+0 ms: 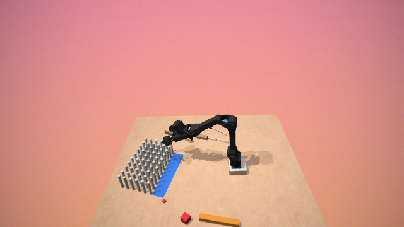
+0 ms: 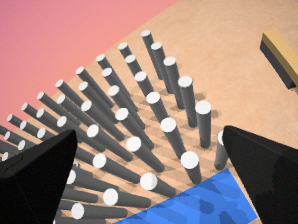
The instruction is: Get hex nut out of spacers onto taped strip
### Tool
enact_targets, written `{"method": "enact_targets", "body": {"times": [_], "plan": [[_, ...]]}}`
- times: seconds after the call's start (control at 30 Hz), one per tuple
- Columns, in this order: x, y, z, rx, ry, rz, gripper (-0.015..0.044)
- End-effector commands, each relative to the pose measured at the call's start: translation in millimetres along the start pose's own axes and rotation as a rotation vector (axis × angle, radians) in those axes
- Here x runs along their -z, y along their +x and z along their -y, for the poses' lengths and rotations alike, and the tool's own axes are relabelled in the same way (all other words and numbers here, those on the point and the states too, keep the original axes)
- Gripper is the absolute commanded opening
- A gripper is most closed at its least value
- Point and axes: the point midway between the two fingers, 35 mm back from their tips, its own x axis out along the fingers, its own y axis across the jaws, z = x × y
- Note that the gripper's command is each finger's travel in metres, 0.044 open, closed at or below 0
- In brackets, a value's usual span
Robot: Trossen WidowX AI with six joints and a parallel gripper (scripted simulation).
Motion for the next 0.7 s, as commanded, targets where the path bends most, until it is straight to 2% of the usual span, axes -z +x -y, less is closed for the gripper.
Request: {"method": "enact_targets", "body": {"times": [0.0,0.2,0.3,0.43,0.67], "plan": [[-8,15,38,0.094,0.203,-0.053,0.0440],[-19,30,114,0.316,0.668,-0.149,0.0440],[-21,30,166,0.501,1.013,-0.194,0.0440],[-19,13,232,0.777,1.501,-0.201,0.0440],[-12,-32,307,1.193,2.160,-0.116,0.0440]]}}
